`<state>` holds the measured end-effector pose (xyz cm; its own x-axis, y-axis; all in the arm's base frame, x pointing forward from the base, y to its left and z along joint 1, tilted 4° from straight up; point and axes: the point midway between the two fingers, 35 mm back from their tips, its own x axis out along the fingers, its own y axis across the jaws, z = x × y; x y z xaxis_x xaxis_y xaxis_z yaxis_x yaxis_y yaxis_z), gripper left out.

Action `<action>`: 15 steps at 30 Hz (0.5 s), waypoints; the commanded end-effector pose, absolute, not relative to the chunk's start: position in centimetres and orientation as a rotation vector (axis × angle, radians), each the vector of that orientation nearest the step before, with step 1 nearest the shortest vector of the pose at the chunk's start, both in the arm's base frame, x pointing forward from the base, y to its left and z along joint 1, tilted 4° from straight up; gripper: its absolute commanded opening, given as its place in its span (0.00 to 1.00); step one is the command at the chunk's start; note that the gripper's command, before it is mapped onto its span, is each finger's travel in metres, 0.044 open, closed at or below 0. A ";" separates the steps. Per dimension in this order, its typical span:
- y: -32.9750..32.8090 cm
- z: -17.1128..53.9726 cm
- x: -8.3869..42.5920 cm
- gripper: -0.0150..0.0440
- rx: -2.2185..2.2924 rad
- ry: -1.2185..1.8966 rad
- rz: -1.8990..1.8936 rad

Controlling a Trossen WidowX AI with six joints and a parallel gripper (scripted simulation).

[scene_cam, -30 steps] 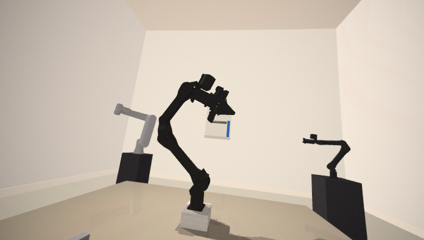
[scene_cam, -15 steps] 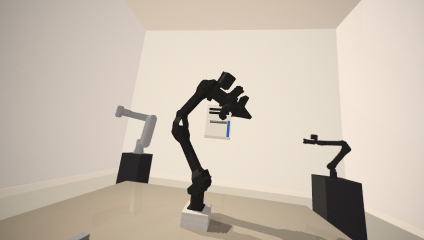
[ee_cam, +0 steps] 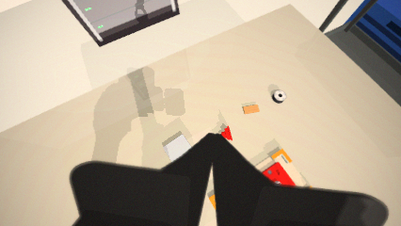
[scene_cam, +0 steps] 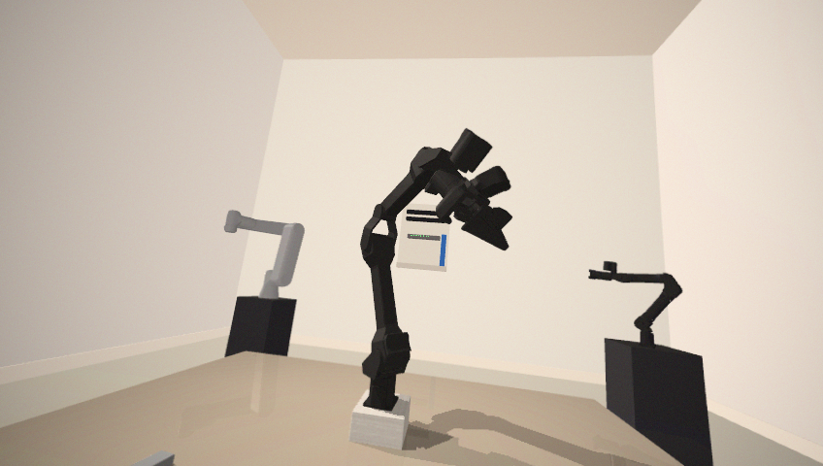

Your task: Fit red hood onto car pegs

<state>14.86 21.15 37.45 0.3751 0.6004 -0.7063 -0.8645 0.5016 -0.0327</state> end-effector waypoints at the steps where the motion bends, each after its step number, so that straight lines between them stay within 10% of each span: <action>1: 21.0 35.9 18.6 0.25 -0.584 0.693 0.936; 15: 14.8 29.9 30.1 0.25 -1.023 0.770 0.911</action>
<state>28.03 16.28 31.33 0.4389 0.3040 -0.8455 -0.8876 0.2929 -0.3554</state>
